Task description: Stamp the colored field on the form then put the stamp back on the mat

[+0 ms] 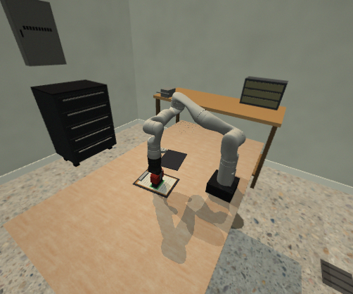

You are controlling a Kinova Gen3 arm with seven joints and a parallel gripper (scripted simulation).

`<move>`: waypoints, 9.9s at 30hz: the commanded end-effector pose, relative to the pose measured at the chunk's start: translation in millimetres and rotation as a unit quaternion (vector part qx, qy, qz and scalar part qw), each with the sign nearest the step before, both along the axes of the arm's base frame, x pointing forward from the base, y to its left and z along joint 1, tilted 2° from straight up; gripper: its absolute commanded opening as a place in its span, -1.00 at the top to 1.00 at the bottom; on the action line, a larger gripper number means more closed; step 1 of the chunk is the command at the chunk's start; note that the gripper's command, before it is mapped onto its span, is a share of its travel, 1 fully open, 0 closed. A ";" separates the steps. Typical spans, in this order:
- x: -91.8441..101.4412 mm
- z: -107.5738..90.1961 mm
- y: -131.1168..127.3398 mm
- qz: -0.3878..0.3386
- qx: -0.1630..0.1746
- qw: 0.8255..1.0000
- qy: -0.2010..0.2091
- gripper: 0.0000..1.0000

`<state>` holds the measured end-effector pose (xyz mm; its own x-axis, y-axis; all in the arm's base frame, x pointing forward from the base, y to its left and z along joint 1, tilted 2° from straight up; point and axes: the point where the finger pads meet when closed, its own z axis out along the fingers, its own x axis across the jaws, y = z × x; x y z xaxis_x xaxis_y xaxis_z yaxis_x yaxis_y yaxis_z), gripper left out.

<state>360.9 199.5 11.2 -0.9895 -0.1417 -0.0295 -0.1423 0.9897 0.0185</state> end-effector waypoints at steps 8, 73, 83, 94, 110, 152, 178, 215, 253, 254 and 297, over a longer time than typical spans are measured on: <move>1.1 -1.6 4.0 -0.002 0.003 1.000 -0.002 -0.16; 1.2 0.9 4.0 -0.002 0.003 1.000 -0.002 -0.16; 1.2 0.9 4.0 -0.002 0.003 1.000 -0.002 -0.16; 1.6 31.5 -1.5 -0.005 0.004 1.000 -0.002 -0.16; 1.3 42.1 -3.5 -0.002 0.003 1.000 -0.002 -0.16; 74.6 36.0 -286.2 0.067 -0.001 0.998 -0.002 -0.16; 75.7 32.4 -283.8 0.069 0.000 0.998 -0.002 -0.16; 78.6 12.0 -279.1 0.072 -0.001 0.997 -0.003 -0.16; 79.3 -7.8 -276.9 0.071 -0.001 0.997 -0.003 -0.16; 79.3 -7.8 -276.9 0.071 -0.001 0.997 -0.003 -0.16; 79.5 -4.7 -277.1 0.070 -0.001 0.998 -0.002 -1.00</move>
